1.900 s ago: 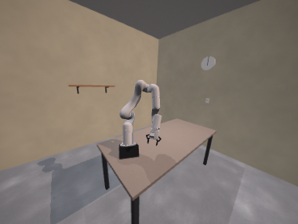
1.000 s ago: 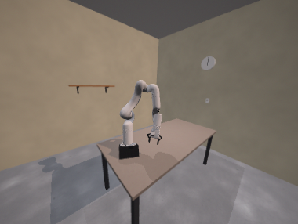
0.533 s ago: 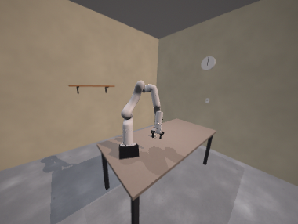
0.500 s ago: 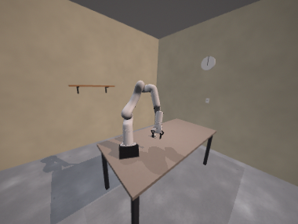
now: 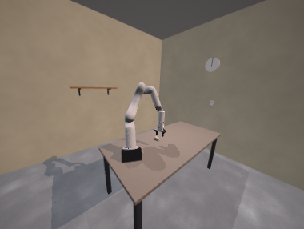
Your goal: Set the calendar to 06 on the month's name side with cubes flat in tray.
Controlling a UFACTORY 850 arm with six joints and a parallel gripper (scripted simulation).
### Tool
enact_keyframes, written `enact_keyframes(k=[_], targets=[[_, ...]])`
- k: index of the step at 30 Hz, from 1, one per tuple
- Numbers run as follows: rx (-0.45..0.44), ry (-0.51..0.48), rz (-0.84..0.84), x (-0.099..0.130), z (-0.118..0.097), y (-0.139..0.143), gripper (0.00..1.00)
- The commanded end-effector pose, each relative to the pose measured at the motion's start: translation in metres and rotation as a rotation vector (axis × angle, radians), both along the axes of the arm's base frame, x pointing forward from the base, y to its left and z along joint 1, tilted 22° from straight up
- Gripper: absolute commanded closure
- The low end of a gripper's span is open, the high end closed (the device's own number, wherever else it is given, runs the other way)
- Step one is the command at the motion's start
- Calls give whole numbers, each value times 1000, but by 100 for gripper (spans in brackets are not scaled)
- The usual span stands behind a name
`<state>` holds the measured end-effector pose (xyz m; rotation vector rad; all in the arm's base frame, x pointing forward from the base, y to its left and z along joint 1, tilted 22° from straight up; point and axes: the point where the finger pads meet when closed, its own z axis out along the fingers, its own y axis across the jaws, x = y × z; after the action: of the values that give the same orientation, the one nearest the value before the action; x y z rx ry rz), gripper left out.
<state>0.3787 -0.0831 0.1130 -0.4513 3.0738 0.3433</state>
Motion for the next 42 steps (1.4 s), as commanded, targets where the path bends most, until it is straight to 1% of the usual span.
enact_keyframes(k=[1, 2, 3, 4, 6, 7, 9, 11, 13, 15, 31, 34, 37, 38, 39, 40, 41, 42], targets=[[55, -59, -73, 32, 20, 48, 0], [55, -59, -73, 32, 20, 48, 0], [74, -73, -95, 41, 28, 65, 0], [74, -73, -95, 41, 28, 65, 0], [109, -95, -130, 55, 40, 93, 0], [109, -95, -130, 55, 40, 93, 0], [134, -108, -152, 63, 49, 112, 0], [134, -108, -152, 63, 49, 112, 0], [147, -115, -164, 67, 53, 122, 0], [151, -117, -167, 68, 55, 125, 0], [151, -119, -162, 68, 55, 126, 0], [148, -139, -99, 63, 55, 133, 0], [139, -184, 49, 50, 56, 149, 0], [139, -185, 51, 50, 56, 149, 0], [135, -203, 112, 45, 56, 155, 0], [134, -205, 118, 44, 56, 155, 0], [130, -225, 183, 38, 57, 162, 0], [129, -227, 190, 38, 57, 162, 0]])
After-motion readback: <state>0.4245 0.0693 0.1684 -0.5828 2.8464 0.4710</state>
